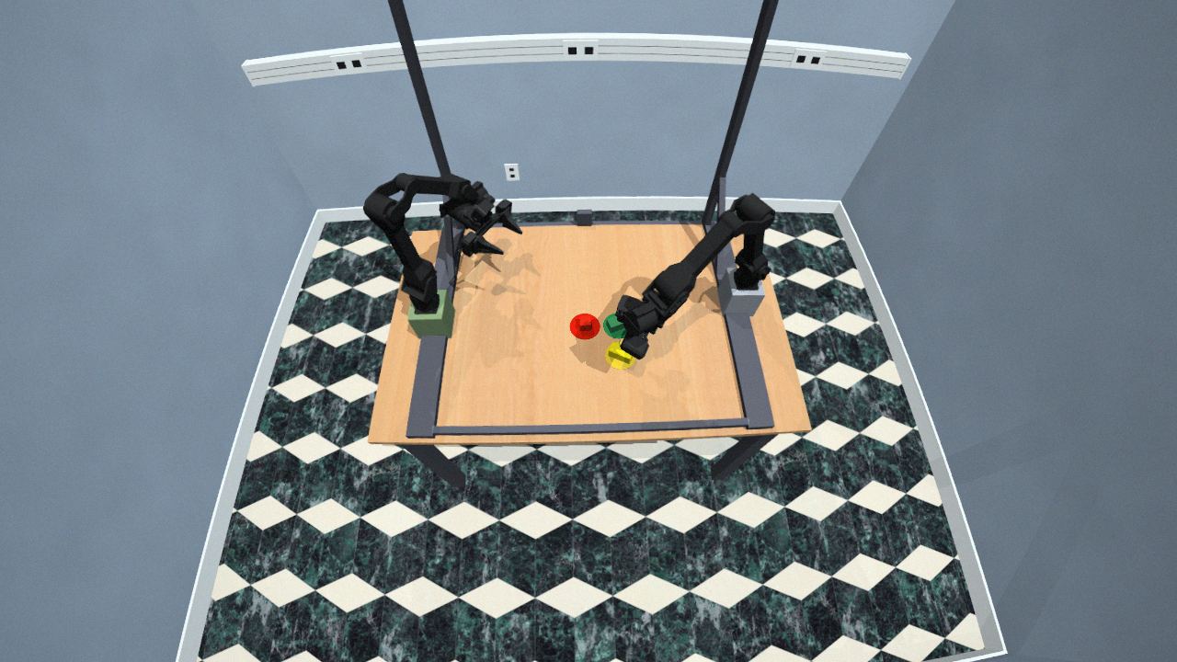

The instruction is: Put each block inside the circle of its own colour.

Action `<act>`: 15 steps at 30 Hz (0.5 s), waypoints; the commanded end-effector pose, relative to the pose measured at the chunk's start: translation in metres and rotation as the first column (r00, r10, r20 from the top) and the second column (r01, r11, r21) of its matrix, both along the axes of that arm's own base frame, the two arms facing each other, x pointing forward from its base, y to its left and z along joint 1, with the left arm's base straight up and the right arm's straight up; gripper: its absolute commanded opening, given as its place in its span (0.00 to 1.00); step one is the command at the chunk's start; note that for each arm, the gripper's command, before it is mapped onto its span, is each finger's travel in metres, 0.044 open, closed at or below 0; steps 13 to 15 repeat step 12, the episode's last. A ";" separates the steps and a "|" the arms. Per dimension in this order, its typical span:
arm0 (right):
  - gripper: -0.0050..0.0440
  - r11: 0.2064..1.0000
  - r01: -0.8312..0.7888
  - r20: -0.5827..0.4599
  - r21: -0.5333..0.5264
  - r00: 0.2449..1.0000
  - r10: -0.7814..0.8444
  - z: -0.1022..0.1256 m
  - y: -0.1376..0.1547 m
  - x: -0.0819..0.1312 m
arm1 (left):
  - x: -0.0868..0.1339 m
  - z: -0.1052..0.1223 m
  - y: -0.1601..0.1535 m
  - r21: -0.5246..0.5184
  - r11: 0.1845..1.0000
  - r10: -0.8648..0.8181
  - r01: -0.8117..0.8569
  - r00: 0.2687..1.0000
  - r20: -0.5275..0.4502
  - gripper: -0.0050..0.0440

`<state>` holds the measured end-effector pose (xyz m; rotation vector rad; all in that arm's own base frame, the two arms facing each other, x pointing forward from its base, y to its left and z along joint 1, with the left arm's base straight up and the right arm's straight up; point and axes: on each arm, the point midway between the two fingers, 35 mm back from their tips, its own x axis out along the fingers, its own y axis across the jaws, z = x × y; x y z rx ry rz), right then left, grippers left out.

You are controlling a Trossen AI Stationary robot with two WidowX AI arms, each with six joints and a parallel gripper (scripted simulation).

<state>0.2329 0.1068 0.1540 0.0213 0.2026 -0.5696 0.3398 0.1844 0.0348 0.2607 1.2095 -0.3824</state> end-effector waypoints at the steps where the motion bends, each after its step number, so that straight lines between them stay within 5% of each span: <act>1: 0.92 1.000 0.002 0.016 0.007 1.000 -0.002 0.004 0.000 0.001 | 0.003 0.011 0.001 0.018 1.000 -0.007 0.006 0.999 0.032 0.64; 15: 0.92 1.000 0.002 0.017 0.007 1.000 -0.002 0.004 0.000 0.001 | 0.005 0.012 0.002 0.020 1.000 -0.004 0.004 0.999 0.033 0.64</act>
